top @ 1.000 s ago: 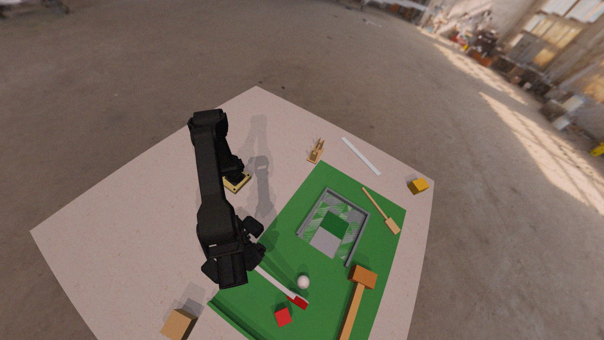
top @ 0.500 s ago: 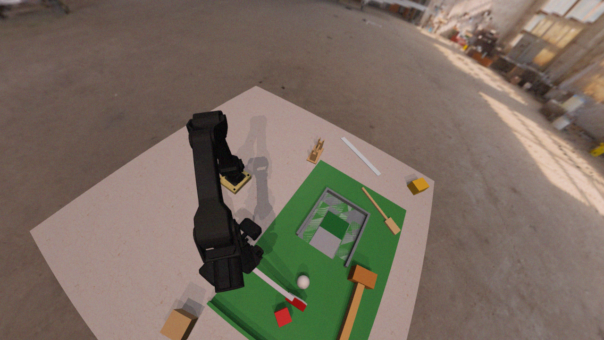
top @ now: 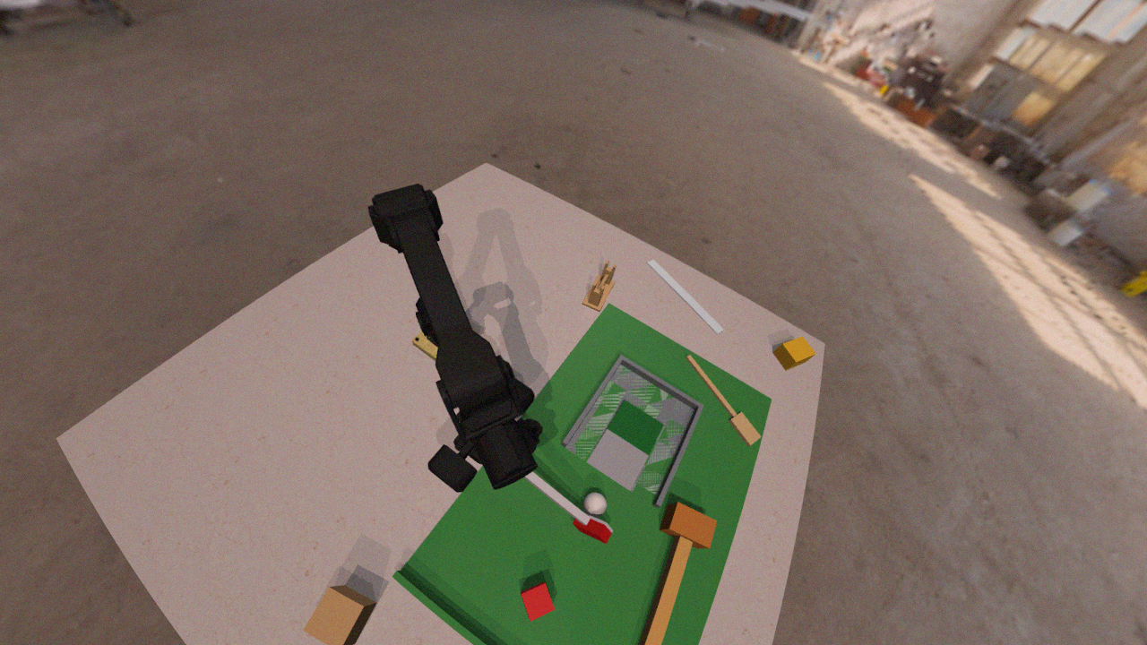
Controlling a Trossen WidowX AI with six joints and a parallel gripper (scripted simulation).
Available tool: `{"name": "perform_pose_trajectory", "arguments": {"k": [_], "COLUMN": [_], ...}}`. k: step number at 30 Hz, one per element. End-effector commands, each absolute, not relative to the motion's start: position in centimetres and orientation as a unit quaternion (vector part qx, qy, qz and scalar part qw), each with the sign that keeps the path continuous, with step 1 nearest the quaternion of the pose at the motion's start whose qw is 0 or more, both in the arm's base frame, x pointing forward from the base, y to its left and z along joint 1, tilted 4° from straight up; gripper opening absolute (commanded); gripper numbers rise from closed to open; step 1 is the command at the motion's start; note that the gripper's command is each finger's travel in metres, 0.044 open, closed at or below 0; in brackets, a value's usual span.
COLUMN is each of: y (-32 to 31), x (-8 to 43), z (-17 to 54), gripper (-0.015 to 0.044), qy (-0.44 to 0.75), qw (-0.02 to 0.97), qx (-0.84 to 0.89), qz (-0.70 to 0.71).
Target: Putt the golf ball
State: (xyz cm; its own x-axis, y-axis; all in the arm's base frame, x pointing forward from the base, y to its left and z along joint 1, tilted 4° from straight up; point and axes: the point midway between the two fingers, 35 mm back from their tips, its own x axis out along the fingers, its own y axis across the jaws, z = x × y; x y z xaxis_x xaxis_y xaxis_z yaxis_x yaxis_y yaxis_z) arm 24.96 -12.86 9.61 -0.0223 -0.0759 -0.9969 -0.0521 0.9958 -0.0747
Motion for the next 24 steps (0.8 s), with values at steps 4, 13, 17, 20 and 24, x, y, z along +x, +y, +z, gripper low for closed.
{"name": "perform_pose_trajectory", "arguments": {"k": [4,13,17,20,24], "y": [-10.2,-10.0,-9.8,-9.7,-9.7], "x": [24.3,24.5,24.5,24.4,24.3], "z": [9.5,12.8,14.7,15.4,14.5], "gripper": [0.0000,0.0000,0.0000,0.0000,0.0000], "qy": [0.711,0.711,0.711,0.711,0.715], "qw": [0.702,0.702,0.702,0.702,0.698], "qx": [-0.042,-0.042,-0.042,-0.042,-0.041], "qz": [-0.014,-0.014,-0.014,-0.014,-0.010]}}
